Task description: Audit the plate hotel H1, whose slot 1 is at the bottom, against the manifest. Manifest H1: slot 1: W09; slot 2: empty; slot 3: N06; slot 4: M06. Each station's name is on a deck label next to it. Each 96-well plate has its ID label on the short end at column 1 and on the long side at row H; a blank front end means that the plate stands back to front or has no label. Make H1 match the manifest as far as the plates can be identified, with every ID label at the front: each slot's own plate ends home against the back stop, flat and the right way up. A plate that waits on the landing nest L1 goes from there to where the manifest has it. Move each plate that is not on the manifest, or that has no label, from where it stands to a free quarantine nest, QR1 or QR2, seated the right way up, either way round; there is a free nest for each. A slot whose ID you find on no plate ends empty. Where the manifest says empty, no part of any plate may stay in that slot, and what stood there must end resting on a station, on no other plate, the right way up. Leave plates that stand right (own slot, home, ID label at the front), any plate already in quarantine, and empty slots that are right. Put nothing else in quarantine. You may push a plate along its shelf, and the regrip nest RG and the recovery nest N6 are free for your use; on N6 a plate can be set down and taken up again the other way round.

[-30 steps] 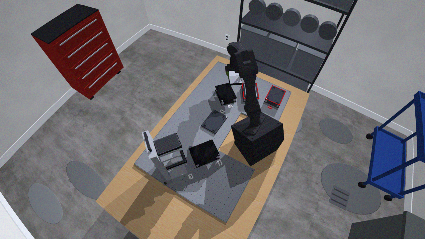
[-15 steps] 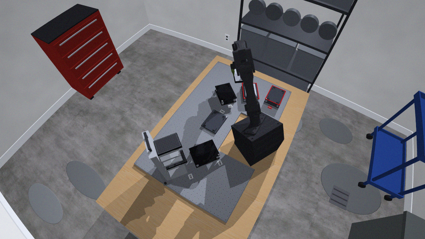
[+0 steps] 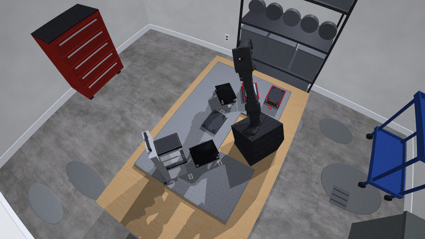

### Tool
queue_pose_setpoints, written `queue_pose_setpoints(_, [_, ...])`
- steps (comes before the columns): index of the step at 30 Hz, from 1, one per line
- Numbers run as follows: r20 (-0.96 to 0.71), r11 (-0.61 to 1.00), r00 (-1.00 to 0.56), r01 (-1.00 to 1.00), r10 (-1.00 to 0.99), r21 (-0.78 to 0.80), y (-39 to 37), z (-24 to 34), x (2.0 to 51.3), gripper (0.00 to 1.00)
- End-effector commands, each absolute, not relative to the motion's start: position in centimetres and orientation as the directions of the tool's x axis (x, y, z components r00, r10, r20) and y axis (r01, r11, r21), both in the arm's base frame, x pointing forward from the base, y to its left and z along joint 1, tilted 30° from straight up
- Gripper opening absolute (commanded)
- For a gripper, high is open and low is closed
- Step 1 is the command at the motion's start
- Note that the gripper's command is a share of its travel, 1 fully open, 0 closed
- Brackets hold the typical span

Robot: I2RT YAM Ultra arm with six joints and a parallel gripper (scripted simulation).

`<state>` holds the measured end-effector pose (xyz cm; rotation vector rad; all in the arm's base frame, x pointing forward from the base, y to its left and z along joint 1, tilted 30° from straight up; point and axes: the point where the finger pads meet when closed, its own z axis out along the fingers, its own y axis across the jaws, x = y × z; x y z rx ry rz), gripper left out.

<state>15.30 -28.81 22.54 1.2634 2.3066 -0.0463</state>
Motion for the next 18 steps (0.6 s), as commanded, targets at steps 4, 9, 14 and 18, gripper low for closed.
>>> queue_pose_setpoints(4, [-0.433,0.497,-0.361,0.829,0.826,0.256,-30.2,22.9,13.7,0.85])
queue_pose_setpoints(9, [-0.362,0.384,-0.264,0.868,0.894,0.315,-30.1,21.0,12.1,0.85])
queue_pose_setpoints(14, [-0.341,0.321,-0.202,0.884,0.918,0.341,-30.5,20.7,11.3,0.85])
queue_pose_setpoints(18, [-0.308,0.234,-0.118,0.898,0.944,0.373,-31.0,20.3,10.1,0.85])
